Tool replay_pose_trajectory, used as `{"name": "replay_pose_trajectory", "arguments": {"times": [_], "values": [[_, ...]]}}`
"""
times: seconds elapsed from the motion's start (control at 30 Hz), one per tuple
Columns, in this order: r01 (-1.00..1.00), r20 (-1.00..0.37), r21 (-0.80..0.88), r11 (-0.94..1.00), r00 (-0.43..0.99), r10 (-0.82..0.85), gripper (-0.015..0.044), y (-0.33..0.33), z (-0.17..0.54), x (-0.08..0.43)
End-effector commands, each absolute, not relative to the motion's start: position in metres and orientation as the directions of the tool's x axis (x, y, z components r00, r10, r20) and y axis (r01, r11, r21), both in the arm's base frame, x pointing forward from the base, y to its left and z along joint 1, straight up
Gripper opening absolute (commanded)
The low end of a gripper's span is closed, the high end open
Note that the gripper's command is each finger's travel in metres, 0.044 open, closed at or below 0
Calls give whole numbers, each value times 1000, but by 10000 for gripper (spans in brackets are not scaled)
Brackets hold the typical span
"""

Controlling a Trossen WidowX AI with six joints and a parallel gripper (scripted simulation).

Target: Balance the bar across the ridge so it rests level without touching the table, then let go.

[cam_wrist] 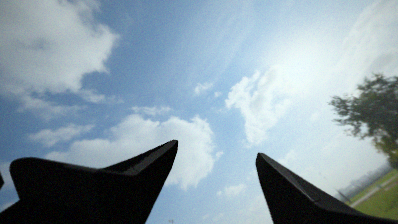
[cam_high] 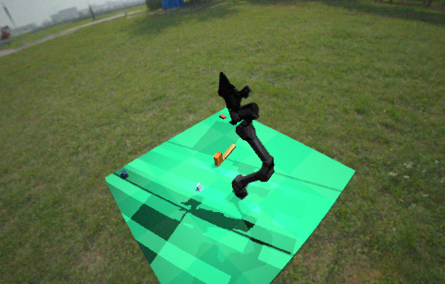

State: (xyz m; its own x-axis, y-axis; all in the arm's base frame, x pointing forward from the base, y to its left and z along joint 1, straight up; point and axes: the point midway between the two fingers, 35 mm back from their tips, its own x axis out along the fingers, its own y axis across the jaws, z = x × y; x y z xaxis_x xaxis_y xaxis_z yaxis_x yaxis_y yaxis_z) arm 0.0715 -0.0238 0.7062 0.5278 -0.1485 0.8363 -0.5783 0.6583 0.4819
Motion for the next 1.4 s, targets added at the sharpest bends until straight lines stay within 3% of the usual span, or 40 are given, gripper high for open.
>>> {"name": "replay_pose_trajectory", "arguments": {"times": [0.0, 0.47, 0.77, 1.07, 1.37], "values": [[-486, 773, 522, 701, 617, -147, 315, -20, 691, 109], [-203, 487, 644, 737, 852, -191, 315, -33, 630, 239], [21, 212, 693, 721, 950, -231, 315, -51, 569, 307], [268, -98, 696, 666, 955, -281, 315, -77, 494, 355], [494, -393, 638, 591, 868, -303, 315, -103, 417, 380]]}}
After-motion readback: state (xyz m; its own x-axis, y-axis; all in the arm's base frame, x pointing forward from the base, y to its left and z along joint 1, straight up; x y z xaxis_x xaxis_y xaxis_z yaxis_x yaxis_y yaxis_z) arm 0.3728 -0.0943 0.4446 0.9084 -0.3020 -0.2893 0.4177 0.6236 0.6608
